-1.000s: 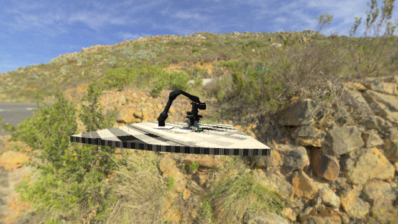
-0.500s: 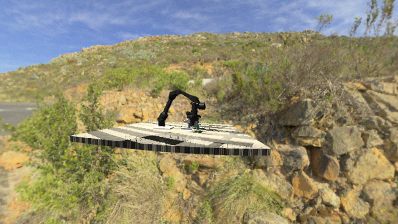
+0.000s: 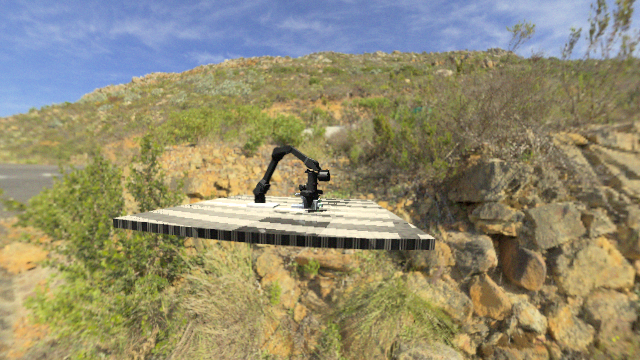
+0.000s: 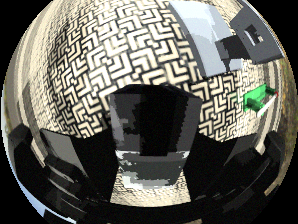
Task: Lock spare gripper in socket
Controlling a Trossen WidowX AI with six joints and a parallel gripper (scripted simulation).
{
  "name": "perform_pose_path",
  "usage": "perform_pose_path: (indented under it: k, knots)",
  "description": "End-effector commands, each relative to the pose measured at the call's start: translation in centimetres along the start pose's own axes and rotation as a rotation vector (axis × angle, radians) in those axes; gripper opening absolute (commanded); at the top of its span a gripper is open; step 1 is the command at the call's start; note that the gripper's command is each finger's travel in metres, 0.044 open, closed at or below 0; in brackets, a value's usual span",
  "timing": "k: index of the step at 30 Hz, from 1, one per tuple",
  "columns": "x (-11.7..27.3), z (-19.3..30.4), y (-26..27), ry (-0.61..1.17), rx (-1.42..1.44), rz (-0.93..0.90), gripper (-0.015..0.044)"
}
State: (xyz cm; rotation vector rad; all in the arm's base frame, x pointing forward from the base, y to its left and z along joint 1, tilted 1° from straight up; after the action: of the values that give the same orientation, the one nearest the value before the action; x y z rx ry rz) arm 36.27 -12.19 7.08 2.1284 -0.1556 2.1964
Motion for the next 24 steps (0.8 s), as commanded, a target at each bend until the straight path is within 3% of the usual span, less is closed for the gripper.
perform_pose_path:
  k: [1,6,22,24]
  knots:
    - [-0.45,0.07,0.06,0.002,0.004,-0.005,0.0]
    - [-1.13,0.13,0.08,0.002,0.004,-0.005,0.0]
    - [-0.86,0.09,0.02,0.001,0.0,0.0,0.042]
    - [-0.86,0.09,0.02,0.001,0.0,0.0,0.044]
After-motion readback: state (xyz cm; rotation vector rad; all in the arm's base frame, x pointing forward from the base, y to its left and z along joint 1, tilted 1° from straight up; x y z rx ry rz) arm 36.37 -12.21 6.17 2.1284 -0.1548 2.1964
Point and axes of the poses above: the point midway between the two fingers, 35 mm back from their tips, its own x axis back along the fingers, its own y axis across the jaws, z = x × y, the point moved 2 cm from there along x, back along the fingers, and after that the axes turned 15 degrees about x, right-handed, at the moved point
